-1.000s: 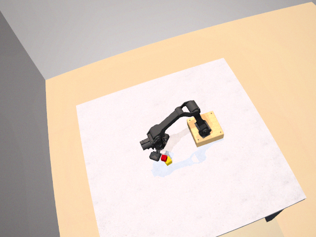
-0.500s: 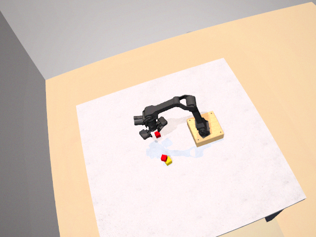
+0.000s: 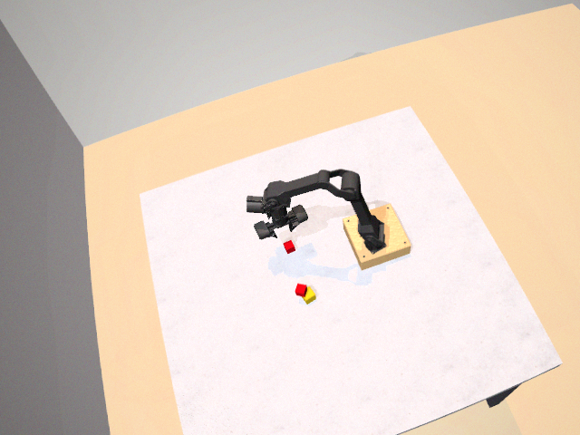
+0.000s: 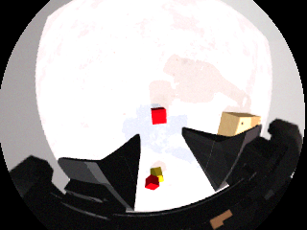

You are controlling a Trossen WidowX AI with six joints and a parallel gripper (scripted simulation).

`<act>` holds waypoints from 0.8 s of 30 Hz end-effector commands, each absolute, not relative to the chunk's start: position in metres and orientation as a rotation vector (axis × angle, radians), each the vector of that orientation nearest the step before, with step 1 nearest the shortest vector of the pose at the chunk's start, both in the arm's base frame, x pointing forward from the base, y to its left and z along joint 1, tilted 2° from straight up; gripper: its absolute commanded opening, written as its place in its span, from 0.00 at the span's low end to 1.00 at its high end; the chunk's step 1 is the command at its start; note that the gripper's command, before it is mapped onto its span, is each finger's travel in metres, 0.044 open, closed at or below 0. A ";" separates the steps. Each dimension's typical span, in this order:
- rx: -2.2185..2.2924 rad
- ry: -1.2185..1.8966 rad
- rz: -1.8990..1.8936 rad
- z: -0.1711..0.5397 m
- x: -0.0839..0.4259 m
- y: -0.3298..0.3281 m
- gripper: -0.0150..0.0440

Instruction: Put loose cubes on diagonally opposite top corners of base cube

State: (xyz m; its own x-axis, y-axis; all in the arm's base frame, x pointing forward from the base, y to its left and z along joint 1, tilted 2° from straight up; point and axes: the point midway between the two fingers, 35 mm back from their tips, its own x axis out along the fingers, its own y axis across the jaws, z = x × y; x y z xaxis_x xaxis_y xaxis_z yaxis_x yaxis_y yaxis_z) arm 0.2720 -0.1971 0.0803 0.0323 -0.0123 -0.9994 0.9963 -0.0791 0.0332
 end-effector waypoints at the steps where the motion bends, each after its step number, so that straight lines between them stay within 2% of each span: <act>1: 1.282 1.167 -1.270 0.036 0.267 -0.196 0.70; 24: 1.282 1.167 -1.270 0.007 0.267 -0.195 0.70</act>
